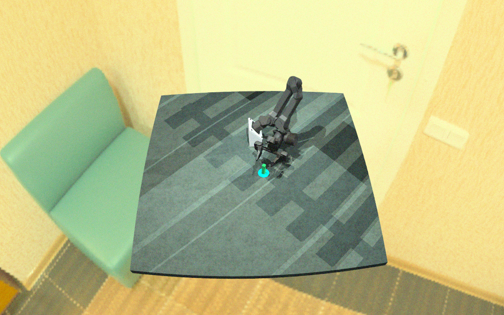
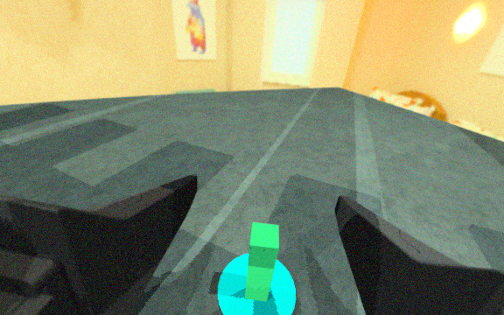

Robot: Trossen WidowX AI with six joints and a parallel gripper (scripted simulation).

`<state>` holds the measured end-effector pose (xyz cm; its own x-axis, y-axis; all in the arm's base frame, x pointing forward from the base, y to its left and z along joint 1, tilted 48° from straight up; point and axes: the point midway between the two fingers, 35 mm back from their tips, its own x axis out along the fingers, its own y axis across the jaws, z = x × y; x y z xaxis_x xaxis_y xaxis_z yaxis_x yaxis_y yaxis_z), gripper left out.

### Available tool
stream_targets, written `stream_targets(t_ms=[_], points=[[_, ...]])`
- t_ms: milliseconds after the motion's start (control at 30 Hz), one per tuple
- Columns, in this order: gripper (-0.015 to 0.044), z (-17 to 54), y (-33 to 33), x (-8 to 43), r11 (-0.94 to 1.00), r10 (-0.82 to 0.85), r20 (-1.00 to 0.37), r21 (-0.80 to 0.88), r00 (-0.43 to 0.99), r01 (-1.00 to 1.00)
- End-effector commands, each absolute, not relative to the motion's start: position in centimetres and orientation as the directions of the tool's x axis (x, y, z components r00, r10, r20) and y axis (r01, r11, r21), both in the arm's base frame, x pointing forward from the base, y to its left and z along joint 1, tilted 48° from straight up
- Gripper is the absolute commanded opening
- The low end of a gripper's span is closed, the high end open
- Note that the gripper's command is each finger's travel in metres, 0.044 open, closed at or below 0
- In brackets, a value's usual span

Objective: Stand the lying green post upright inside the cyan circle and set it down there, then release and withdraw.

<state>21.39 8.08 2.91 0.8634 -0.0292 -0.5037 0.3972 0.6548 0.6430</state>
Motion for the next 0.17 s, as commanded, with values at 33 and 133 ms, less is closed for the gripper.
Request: stream_targets(t_ms=[33, 133], points=[[0.04, 3.86, 7.45, 21.69, 0.656, -0.024, -0.498, 0.646, 0.867, 0.39], [0.04, 4.34, 6.96, 21.77, 0.658, -0.024, -0.495, 0.646, 0.868, 0.387]])
